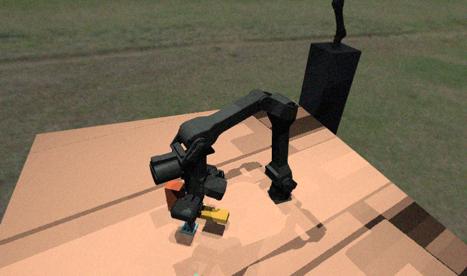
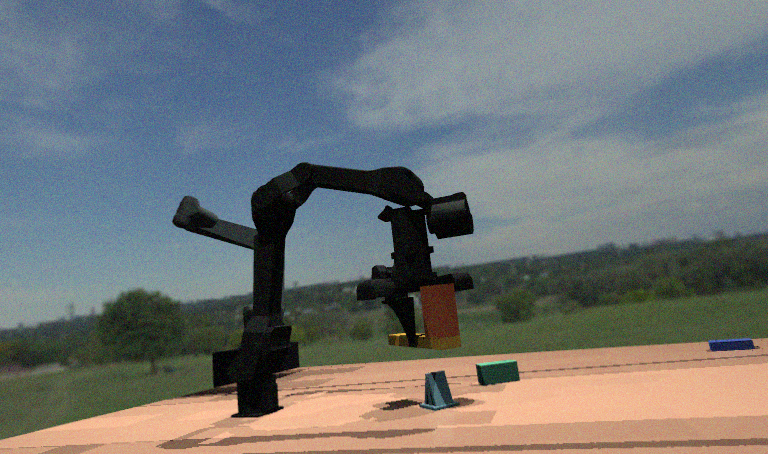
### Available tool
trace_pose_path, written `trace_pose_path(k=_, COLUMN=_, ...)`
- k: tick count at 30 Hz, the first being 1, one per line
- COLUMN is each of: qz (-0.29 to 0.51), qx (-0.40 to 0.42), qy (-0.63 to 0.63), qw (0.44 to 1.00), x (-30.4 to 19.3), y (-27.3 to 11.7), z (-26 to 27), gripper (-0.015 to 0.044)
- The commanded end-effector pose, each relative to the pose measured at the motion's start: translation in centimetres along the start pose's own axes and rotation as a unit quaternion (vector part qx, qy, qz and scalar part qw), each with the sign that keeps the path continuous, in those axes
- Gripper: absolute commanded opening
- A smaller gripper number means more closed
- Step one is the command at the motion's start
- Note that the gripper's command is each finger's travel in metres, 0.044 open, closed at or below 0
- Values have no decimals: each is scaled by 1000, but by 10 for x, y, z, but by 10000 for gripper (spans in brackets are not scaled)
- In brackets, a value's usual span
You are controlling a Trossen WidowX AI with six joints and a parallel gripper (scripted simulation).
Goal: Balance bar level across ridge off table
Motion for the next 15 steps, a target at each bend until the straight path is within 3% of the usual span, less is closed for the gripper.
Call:
trace_pose_path(k=1, qz=2, qx=-2, qy=-4, qw=1000, x=0, y=6, z=0, gripper=0)
trace_pose_path(k=15, qz=2, qx=-2, qy=-4, qw=1000, x=0, y=29, z=3, gripper=0)
Point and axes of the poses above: the point midway between the two fingers, 35 mm back from their tips, its own y axis out along the fingers, its own z axis across the jaws, x = y × z, the point moved 3 cm from there along -y, back along the fingers, and after that the axes turned 10 degrees about -y, right-handed, at the moved point
